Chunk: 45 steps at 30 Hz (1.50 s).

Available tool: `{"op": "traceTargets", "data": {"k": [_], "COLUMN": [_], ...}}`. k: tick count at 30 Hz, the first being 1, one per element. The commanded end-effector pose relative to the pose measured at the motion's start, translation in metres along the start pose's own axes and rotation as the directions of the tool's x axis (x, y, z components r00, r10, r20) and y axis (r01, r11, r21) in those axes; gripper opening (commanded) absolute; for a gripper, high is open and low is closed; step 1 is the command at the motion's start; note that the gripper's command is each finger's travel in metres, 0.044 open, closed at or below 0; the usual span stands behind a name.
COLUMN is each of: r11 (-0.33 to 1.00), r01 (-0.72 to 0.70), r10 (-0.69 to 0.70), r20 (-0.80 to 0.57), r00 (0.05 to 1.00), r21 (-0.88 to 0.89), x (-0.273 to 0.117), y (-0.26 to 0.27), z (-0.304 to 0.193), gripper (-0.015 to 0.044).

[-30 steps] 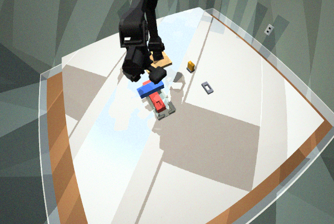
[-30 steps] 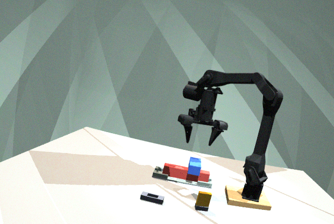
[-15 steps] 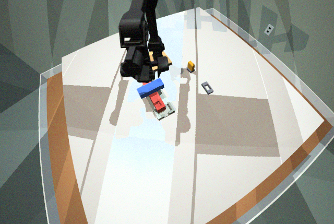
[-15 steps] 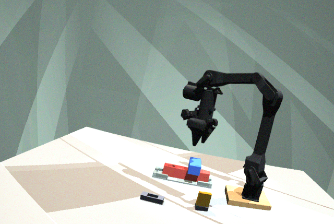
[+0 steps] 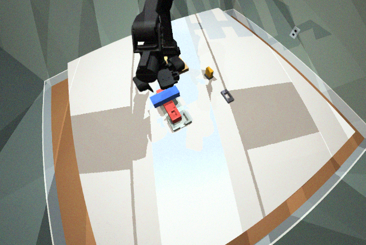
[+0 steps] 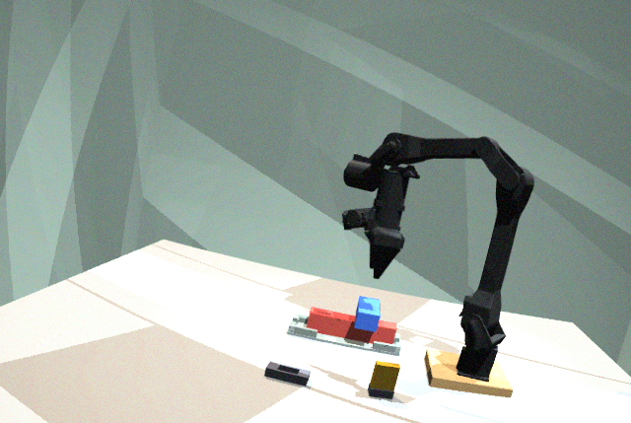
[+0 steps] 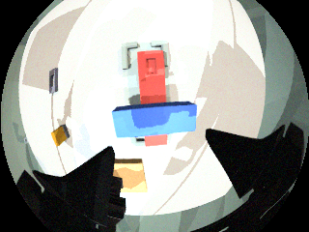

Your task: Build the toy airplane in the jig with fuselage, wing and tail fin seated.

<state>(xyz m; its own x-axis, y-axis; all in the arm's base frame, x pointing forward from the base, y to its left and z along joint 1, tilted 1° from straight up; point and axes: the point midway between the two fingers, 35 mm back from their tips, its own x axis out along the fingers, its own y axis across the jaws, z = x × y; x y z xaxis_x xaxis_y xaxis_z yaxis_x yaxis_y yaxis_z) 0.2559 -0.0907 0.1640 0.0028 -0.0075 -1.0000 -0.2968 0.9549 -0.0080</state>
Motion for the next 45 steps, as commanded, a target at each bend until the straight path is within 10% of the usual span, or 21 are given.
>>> {"op": "traceTargets", "data": {"k": [1,22,45], "r11": [1.000,1.000,1.000], "r01": [0.003,-0.023,-0.021], "r10": [-0.002,0.023,0.021], "r20": [0.011,-0.001,-0.003], "r00": [1.000,1.000,1.000], "r21": [-0.029,-0.014,-0.012], "x": [-0.001,0.001,0.074], "y": [0.028,0.268,0.275], "z": [0.014,-0.018,-0.022], "gripper": [0.0440,0.0440,0.0440]}}
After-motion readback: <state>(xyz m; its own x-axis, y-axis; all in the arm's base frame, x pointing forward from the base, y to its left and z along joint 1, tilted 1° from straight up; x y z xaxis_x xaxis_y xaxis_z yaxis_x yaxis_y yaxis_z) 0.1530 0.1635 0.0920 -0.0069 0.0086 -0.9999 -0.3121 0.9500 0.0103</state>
